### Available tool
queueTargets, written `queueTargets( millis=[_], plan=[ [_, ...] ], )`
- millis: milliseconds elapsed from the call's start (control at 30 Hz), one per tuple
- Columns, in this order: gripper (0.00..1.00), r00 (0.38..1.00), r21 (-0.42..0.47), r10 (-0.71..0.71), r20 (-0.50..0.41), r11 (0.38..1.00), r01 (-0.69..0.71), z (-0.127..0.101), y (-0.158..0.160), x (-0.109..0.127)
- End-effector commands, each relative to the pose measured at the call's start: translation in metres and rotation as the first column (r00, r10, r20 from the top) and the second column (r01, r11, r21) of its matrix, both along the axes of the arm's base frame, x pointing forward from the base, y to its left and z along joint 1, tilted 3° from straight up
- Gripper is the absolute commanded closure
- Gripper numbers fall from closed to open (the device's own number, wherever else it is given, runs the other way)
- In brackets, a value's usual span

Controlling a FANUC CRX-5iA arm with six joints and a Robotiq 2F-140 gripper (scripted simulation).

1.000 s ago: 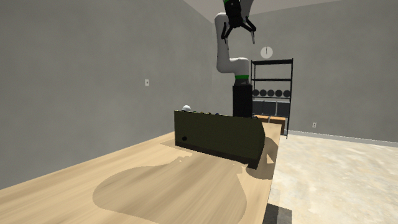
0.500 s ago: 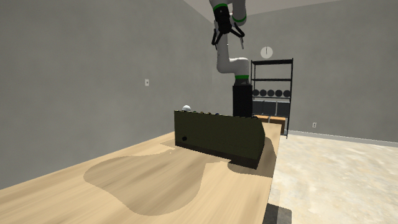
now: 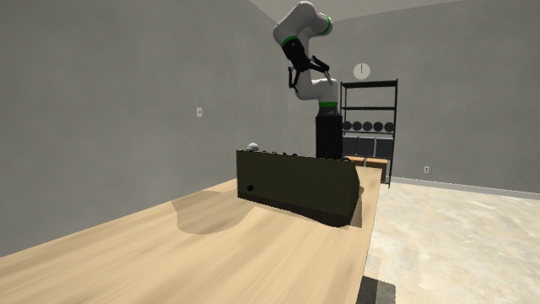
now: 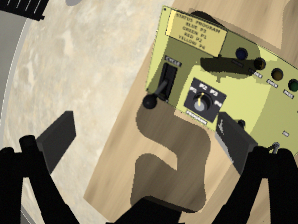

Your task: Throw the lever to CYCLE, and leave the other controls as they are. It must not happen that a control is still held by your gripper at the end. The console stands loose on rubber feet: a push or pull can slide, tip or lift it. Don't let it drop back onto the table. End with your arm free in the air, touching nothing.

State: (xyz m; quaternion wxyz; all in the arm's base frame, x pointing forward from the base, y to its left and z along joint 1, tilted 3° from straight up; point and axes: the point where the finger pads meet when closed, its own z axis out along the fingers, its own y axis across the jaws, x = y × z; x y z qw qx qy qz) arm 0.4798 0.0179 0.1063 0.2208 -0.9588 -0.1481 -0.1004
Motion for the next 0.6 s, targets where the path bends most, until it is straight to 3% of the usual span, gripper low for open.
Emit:
queueTargets(
  millis=[0, 33, 67, 133, 167, 233, 267, 400, 467, 567],
  plan=[
    [0.00, 0.995, 0.084, 0.013, 0.099, 0.996, -0.021, -0.024, 0.000, 0.000],
    [0.00, 0.995, 0.084, 0.013, 0.099, 0.996, -0.021, -0.024, 0.000, 0.000],
    [0.00, 0.988, 0.108, -0.002, 0.155, 0.994, -0.015, -0.036, -0.003, 0.000],
    [0.00, 0.988, 0.108, -0.002, 0.155, 0.994, -0.015, -0.036, -0.003, 0.000],
    [0.00, 0.978, 0.125, -0.022, 0.209, 0.992, -0.005, -0.047, -0.006, 0.000],
    [0.00, 0.978, 0.125, -0.022, 0.209, 0.992, -0.005, -0.047, -0.006, 0.000],
    [0.00, 0.964, 0.135, -0.046, 0.261, 0.991, 0.011, -0.057, -0.012, 0.000],
    [0.00, 0.964, 0.135, -0.046, 0.261, 0.991, 0.011, -0.057, -0.012, 0.000],
    [0.00, 0.930, 0.135, -0.099, 0.354, 0.989, 0.054, -0.076, -0.026, -0.001],
    [0.00, 0.930, 0.135, -0.099, 0.354, 0.989, 0.054, -0.076, -0.026, -0.001]
  ],
)
